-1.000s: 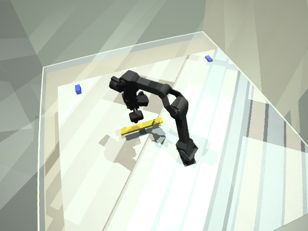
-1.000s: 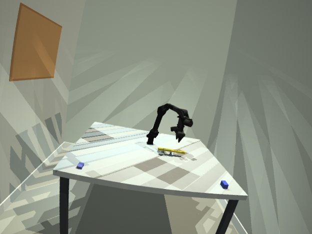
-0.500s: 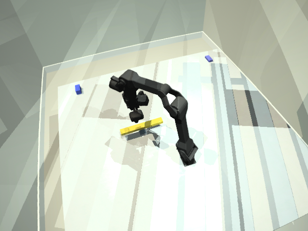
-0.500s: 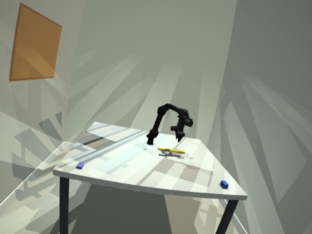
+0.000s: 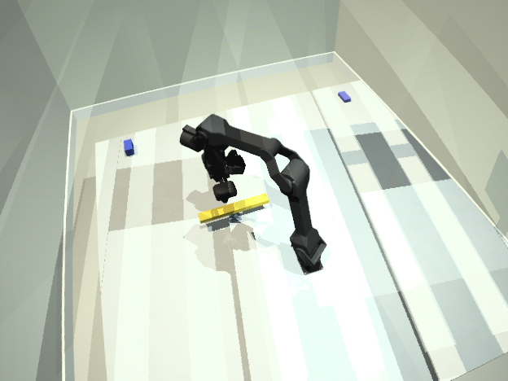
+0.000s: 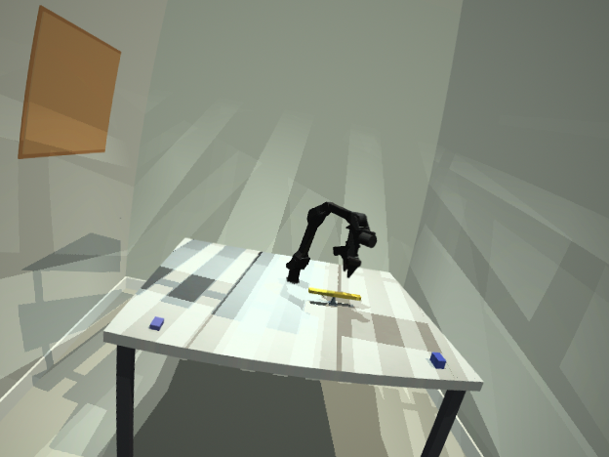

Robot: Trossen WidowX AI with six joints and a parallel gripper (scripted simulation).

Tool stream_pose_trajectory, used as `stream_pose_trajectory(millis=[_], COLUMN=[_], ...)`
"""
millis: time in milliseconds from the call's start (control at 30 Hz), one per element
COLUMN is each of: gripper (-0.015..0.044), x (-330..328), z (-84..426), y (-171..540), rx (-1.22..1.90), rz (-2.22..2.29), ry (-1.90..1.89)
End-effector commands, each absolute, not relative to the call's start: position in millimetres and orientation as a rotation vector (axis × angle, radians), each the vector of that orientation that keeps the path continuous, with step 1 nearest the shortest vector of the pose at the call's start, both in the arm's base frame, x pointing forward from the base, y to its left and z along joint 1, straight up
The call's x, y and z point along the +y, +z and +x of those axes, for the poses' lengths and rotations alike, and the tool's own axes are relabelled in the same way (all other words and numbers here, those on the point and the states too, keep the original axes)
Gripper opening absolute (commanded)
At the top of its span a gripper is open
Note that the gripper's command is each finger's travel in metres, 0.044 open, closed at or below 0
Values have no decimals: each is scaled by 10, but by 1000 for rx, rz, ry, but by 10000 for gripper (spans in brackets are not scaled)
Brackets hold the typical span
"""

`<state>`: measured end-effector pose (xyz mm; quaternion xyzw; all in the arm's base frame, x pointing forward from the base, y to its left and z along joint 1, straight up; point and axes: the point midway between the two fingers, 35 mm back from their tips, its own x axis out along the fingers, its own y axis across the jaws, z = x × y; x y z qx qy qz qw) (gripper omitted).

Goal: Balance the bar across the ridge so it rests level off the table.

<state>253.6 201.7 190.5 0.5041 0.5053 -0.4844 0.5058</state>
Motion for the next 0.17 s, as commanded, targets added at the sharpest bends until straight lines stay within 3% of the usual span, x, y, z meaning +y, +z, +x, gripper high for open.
stream_pose_trajectory(millis=[0, 133], gripper=[440, 440], x=[2017, 2017], z=[2536, 2536], y=[1911, 1911], rx=[1219, 1219], rz=[1217, 1217], ry=[-1168, -1168])
